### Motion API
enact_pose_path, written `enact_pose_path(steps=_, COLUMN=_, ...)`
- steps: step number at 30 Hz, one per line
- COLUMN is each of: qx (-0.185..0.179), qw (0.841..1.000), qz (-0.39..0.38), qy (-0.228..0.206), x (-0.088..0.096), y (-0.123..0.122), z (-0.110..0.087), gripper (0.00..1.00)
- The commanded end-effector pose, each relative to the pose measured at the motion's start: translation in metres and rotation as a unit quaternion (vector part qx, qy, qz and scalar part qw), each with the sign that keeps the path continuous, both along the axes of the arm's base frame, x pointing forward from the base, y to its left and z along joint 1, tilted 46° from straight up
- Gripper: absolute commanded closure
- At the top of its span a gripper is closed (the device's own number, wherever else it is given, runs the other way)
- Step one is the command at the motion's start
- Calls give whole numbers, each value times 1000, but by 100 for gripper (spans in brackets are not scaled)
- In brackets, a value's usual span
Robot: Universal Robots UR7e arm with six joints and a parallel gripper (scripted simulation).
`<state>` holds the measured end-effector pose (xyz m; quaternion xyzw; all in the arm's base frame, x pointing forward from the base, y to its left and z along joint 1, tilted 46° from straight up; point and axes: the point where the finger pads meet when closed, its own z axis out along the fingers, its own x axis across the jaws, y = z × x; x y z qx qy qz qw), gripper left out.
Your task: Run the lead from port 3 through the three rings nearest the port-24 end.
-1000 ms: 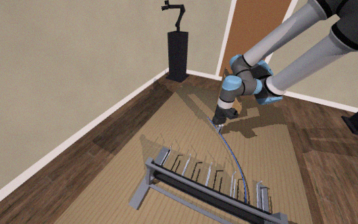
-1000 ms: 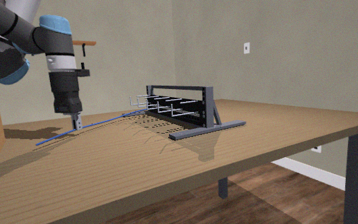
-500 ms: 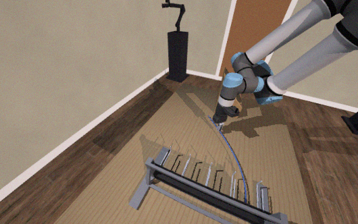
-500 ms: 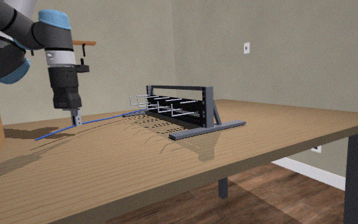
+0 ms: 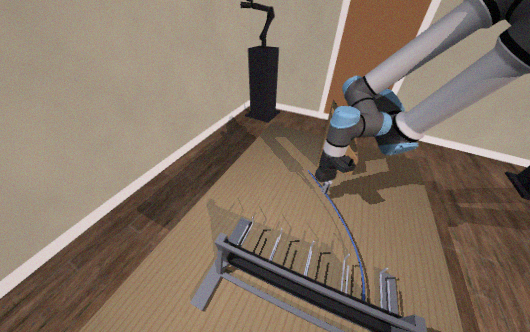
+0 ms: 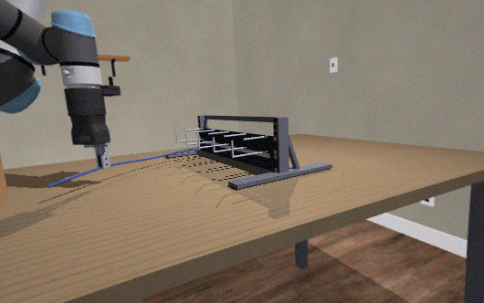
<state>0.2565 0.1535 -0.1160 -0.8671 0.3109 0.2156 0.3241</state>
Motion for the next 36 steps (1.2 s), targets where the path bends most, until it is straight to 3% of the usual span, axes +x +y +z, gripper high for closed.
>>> enact_pose_path(steps=1, qx=0, qw=1000, qz=0, qy=0, x=0, y=-1, z=0, gripper=100)
enact_pose_path(steps=11, qx=2, qw=1000, qz=9, qy=-10, x=9, y=-5, z=-1, gripper=100)
enact_pose_path(steps=20, qx=12, qw=997, qz=49, qy=-50, x=50, y=-23, z=-5, gripper=100)
enact_pose_path(steps=22, qx=12, qw=997, qz=49, qy=-50, x=50, y=-23, z=-5, gripper=100)
enact_pose_path(steps=36, qx=40, qw=972, qz=164, qy=-164, x=165, y=-76, z=-17, gripper=100)
